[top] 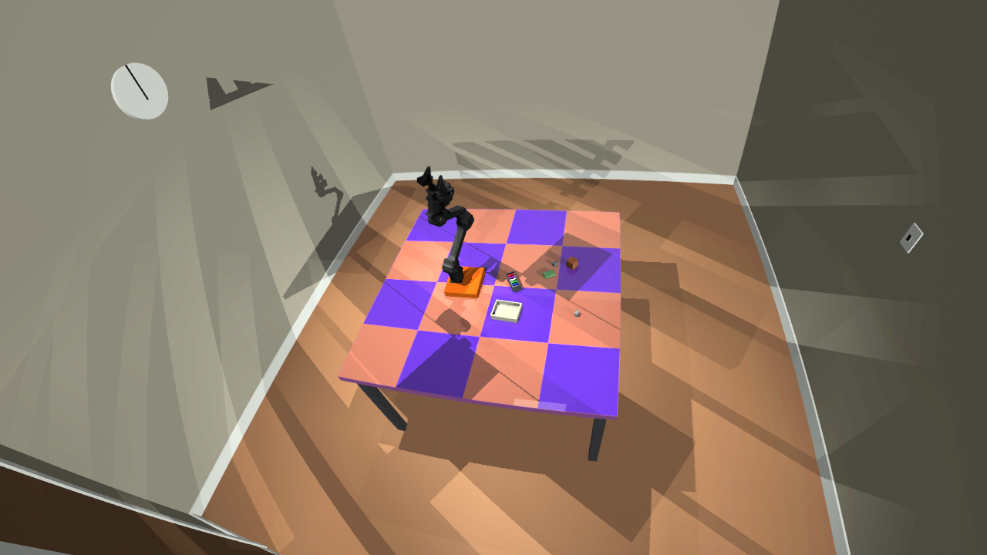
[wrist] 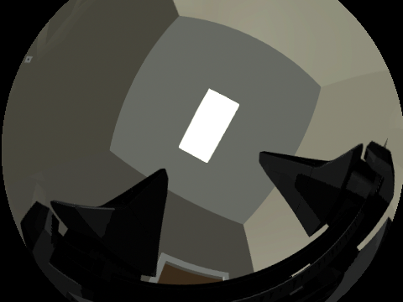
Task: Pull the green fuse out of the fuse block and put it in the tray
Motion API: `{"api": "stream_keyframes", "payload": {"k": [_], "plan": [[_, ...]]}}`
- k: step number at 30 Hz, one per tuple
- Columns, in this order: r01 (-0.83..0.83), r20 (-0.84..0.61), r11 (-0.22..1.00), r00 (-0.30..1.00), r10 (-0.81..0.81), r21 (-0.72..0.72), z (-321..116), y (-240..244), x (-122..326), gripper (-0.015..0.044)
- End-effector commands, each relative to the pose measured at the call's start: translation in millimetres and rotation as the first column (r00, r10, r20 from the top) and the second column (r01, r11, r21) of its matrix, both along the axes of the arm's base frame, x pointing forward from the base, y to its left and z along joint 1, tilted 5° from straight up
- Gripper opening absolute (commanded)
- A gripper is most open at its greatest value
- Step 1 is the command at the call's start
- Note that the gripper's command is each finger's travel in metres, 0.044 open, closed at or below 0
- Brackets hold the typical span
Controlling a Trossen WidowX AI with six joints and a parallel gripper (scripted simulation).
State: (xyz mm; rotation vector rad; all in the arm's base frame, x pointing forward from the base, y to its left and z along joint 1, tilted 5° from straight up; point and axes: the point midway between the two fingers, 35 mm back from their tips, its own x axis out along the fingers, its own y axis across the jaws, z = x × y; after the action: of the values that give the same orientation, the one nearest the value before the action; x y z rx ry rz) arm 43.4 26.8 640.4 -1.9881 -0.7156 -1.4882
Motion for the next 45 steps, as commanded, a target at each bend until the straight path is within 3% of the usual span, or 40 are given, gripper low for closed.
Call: {"api": "stream_keyframes", "payload": {"k": [1, 7, 13, 20, 27, 33, 39, 45], "plan": [[-0.011, 0.003, 1.000, 1.000, 0.011, 0.008, 0, -2, -1, 0.0374], [-0.376, 0.154, 0.894, 0.925, 0.347, 0.244, 5, -70, -30, 0.0216], [-0.716, 0.400, 0.575, 0.698, 0.594, 0.397, -7, -153, -35, 0.0065], [-0.917, 0.701, 0.074, 0.349, 0.622, 0.391, -43, -244, -4, 0.0065], [-0.908, 0.933, -0.385, 0.019, 0.358, 0.167, -100, -310, 56, 0.0065], [-0.778, 0.989, -0.614, -0.143, -0.030, -0.132, -164, -340, 125, 0.0065], [-0.636, 0.874, -0.627, -0.170, -0.455, -0.450, -239, -342, 198, 0.0065], [-0.575, 0.614, -0.457, -0.103, -0.782, -0.678, -318, -312, 259, 0.0065]]}}
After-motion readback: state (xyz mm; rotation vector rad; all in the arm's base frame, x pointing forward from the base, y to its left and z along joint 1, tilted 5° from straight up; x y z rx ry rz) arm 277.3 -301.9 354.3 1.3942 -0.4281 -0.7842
